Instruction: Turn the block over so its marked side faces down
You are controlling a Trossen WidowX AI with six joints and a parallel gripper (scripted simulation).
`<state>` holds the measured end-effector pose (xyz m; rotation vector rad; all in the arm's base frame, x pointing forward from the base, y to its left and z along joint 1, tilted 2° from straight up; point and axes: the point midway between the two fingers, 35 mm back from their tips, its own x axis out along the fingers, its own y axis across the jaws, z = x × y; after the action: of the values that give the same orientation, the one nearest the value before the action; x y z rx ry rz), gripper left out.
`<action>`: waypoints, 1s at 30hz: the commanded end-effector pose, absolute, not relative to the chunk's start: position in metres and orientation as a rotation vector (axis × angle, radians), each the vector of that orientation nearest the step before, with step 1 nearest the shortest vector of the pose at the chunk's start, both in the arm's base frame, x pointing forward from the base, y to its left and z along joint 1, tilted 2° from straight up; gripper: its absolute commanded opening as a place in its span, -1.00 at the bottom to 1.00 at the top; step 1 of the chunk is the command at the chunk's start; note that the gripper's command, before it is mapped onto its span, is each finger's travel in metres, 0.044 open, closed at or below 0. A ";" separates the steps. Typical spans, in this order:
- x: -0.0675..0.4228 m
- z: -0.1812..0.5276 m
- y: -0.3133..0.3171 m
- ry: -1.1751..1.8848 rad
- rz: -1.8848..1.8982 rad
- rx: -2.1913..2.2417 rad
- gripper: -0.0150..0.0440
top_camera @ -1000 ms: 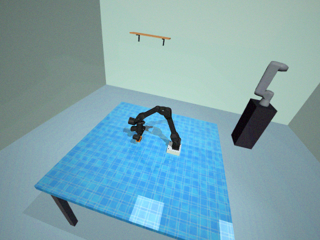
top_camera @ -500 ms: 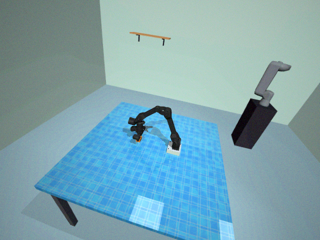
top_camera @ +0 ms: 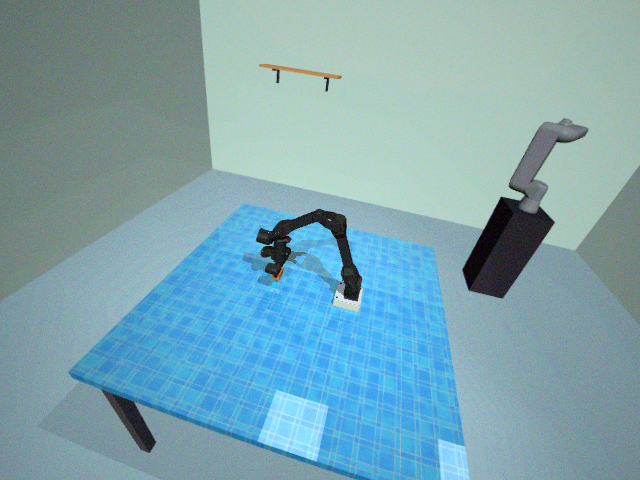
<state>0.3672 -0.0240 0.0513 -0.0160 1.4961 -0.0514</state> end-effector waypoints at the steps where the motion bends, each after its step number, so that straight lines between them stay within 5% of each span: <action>1: 0.366 0.048 -0.023 1.465 -0.046 -0.014 -0.49; 30: 0.362 0.042 -0.024 1.020 -0.040 -0.023 -0.49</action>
<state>0.3642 -0.0241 0.0412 -0.0201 1.0653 -0.0458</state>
